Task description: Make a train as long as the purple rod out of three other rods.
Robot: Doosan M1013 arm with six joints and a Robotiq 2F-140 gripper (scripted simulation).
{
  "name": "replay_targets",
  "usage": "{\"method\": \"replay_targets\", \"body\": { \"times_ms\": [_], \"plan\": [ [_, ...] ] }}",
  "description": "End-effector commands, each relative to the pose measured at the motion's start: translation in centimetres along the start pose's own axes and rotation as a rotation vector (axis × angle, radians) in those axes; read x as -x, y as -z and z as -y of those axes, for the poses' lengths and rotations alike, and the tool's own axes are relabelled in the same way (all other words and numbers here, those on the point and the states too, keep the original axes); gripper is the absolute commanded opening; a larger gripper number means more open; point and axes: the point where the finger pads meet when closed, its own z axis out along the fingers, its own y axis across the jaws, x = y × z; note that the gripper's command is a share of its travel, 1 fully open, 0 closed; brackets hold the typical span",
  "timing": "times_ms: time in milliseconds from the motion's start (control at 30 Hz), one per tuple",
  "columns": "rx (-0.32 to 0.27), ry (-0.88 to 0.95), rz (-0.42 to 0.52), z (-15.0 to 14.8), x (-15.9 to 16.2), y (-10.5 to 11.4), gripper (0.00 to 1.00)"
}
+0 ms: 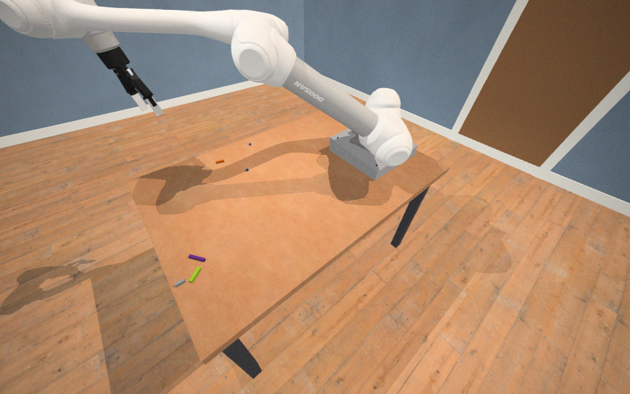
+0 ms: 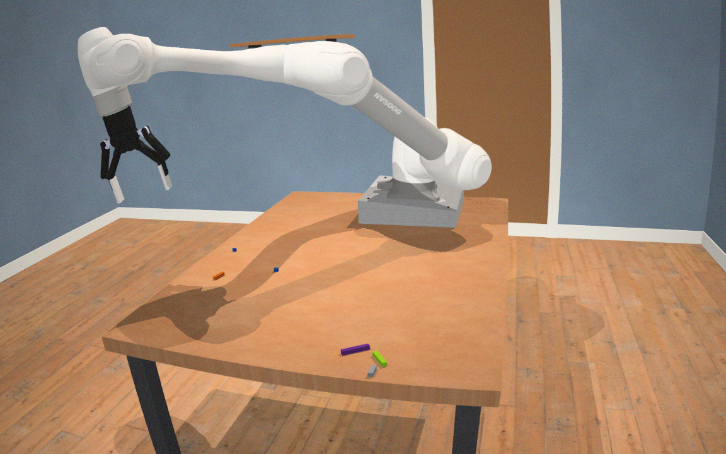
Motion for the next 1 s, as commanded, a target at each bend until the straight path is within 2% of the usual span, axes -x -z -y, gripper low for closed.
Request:
{"method": "replay_targets", "body": {
  "times_ms": [0, 633, 733, 967],
  "plan": [
    [0.0, 0.0, 0.0, 0.0, 0.0, 0.0, 1.0],
    [0.001, -0.002, -0.002, -0.1, 0.2, -0.1, 1.0],
    [0.007, -0.013, -0.011, -1.0, 1.3, -1.0, 1.0],
    [0.034, -0.057, -0.046, -3.4, 6.7, -5.1, 1.0]
  ]
}}
